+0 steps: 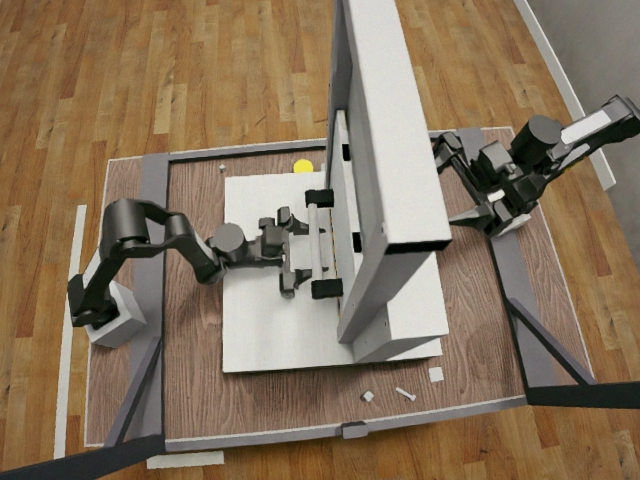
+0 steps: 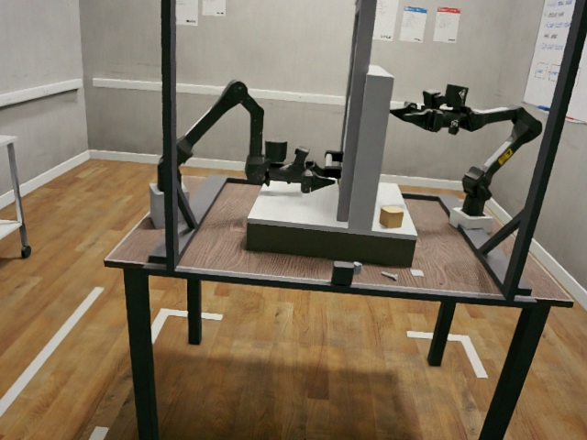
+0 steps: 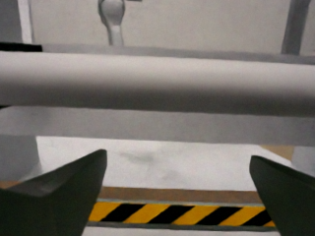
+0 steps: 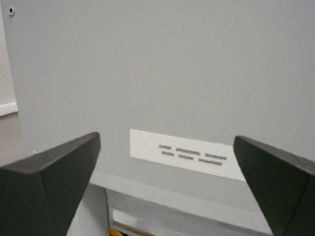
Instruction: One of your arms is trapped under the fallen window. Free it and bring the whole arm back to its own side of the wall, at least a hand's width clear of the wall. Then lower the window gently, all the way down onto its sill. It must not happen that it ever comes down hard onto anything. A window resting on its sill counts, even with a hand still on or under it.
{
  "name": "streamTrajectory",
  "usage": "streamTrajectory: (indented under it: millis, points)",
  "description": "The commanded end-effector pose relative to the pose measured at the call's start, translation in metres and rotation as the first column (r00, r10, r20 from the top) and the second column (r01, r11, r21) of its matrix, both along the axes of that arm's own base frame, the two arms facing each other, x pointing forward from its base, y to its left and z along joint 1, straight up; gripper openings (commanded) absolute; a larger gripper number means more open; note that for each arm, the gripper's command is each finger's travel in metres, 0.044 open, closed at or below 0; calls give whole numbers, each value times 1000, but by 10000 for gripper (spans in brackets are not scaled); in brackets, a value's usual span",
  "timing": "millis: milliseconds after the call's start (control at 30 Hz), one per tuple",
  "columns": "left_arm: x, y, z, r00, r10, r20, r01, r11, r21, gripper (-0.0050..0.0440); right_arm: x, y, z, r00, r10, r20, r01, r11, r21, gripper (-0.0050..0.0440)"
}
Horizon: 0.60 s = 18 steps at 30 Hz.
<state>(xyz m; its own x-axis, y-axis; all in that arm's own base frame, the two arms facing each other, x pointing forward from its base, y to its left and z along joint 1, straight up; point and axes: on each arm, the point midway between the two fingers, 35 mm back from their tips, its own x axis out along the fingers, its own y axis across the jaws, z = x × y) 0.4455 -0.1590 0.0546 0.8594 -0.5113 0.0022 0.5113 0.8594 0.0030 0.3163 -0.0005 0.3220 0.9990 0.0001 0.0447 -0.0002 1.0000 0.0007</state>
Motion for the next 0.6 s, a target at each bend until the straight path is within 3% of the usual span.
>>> streamTrajectory:
  millis: [0,567]
  points:
    - [-6,4,18,1000,-1,26,2,1000,-8,400,-2,-1,13,1000,-4,30,4,1000,1,400]
    - [-40,17,33,1000,-2,8,2,1000,2,400,-2,-1,13,1000,-4,30,4,1000,1,400]
